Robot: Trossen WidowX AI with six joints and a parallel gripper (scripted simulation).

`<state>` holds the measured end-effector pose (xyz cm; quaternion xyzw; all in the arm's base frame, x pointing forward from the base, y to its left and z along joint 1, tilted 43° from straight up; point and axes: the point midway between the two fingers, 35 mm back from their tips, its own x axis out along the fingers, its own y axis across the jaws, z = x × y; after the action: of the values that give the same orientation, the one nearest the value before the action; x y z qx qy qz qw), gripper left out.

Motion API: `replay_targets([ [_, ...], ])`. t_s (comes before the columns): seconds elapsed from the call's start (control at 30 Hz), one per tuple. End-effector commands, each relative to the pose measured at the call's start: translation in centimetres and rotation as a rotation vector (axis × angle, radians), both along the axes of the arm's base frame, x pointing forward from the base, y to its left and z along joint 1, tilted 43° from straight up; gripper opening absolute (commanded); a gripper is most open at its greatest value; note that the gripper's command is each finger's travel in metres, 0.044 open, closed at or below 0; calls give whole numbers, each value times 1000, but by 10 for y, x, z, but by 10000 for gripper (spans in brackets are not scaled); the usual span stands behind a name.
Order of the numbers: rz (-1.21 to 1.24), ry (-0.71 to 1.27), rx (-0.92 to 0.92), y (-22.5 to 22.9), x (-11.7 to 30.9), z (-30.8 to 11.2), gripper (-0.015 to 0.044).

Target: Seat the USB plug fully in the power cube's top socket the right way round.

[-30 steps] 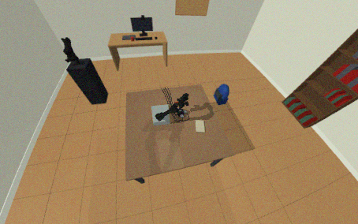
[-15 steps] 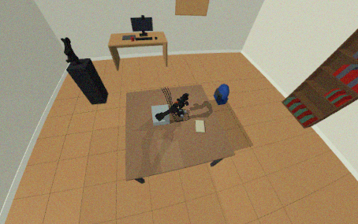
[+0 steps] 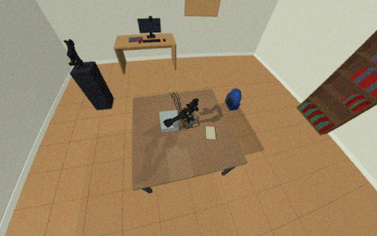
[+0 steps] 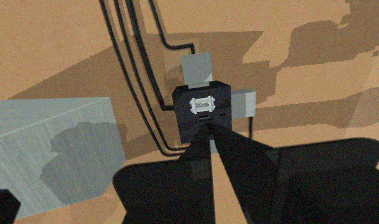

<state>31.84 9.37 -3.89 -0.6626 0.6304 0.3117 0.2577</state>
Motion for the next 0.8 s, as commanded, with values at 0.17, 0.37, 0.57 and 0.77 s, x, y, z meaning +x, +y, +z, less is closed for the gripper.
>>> replay_targets([
  [0.17,3,5,14,1,0,-1,0],
  [0.37,3,5,19,0,0,-2,0],
  [0.57,4,6,24,0,0,-2,0],
  [0.77,4,7,29,0,0,-3,0],
])
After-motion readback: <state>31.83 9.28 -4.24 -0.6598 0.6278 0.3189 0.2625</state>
